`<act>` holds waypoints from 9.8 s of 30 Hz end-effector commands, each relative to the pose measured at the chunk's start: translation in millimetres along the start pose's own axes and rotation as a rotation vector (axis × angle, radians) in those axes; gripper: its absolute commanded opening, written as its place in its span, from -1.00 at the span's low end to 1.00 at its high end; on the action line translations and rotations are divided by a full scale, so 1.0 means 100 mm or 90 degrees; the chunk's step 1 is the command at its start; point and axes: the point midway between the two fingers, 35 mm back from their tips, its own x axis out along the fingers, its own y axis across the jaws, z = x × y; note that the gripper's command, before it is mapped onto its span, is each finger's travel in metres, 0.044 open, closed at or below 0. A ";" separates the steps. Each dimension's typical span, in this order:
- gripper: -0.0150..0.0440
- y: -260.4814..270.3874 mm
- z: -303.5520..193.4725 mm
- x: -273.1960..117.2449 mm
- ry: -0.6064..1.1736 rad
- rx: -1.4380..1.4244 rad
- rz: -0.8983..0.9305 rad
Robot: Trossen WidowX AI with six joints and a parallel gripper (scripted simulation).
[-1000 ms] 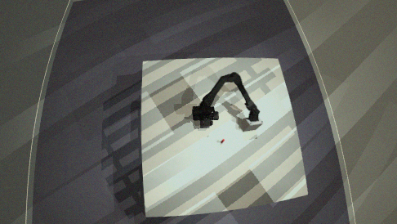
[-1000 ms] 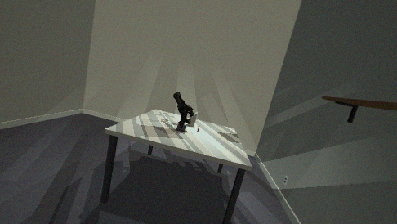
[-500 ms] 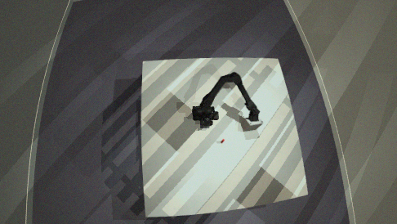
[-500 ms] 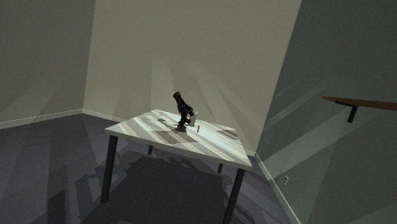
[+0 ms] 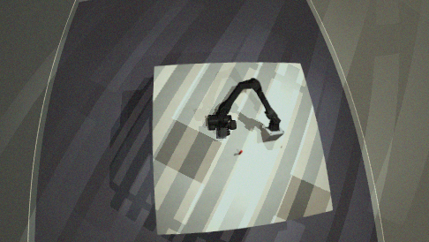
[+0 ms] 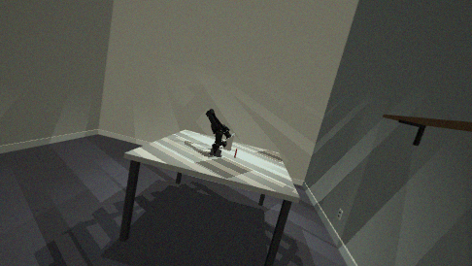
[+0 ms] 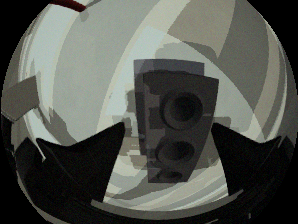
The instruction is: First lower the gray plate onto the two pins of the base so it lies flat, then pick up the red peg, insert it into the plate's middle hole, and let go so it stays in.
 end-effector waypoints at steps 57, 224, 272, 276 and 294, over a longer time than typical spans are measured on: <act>1.00 1.07 1.70 -1.14 -0.005 1.441 0.016; -0.49 0.61 1.29 -0.91 -0.006 1.665 0.033; -0.49 0.00 0.04 -0.88 -0.002 1.675 -0.001; -0.49 0.00 0.04 -0.88 -0.002 1.675 -0.001; -0.49 0.01 0.03 -0.88 -0.002 1.675 -0.001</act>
